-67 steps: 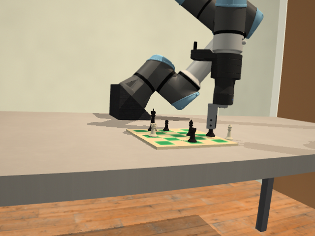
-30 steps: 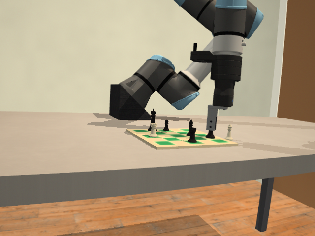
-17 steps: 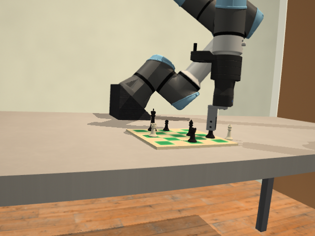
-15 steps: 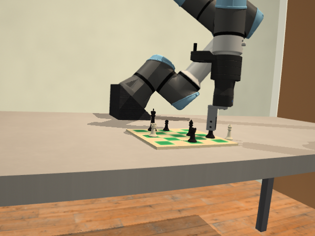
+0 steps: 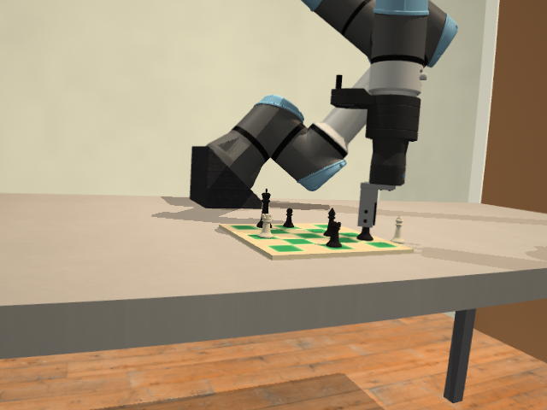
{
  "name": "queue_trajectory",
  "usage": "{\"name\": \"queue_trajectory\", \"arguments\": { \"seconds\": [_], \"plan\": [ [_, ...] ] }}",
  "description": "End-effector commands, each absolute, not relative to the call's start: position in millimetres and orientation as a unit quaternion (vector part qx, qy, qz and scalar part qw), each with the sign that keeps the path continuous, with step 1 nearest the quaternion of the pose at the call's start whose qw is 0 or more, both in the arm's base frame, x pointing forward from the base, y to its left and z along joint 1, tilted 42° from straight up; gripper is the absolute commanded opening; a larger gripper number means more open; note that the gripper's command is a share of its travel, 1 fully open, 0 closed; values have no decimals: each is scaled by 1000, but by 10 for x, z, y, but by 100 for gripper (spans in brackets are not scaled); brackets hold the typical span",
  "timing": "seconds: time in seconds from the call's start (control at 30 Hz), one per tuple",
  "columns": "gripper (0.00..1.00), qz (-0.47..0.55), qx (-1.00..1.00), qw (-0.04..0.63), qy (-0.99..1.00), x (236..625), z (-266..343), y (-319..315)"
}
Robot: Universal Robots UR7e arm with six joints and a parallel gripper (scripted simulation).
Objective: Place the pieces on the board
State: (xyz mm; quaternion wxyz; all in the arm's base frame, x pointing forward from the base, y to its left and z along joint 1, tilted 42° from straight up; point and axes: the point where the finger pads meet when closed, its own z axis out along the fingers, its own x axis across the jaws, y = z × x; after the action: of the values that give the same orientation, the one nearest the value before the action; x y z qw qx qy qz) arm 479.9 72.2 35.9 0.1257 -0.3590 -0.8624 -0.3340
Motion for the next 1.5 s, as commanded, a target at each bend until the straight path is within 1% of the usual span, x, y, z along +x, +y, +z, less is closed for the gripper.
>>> {"name": "queue_trajectory", "arguments": {
  "seconds": [0.0, 0.03, 0.07, 0.13, 0.17, 0.7, 1.1, 1.47],
  "plan": [
    [48, -334, -359, 125, -862, 4803, 362, 718],
    [48, -334, -359, 125, -862, 4803, 362, 718],
    [63, -334, -359, 125, -862, 4803, 362, 718],
    [63, -334, -359, 125, -862, 4803, 362, 718],
    [79, -334, -359, 125, -862, 4803, 362, 718],
    [79, -334, -359, 125, -862, 4802, 400, 685],
    [79, -334, -359, 125, -862, 4788, 813, 315],
    [79, -334, -359, 125, -862, 4781, 1027, 124]
  ]
}}
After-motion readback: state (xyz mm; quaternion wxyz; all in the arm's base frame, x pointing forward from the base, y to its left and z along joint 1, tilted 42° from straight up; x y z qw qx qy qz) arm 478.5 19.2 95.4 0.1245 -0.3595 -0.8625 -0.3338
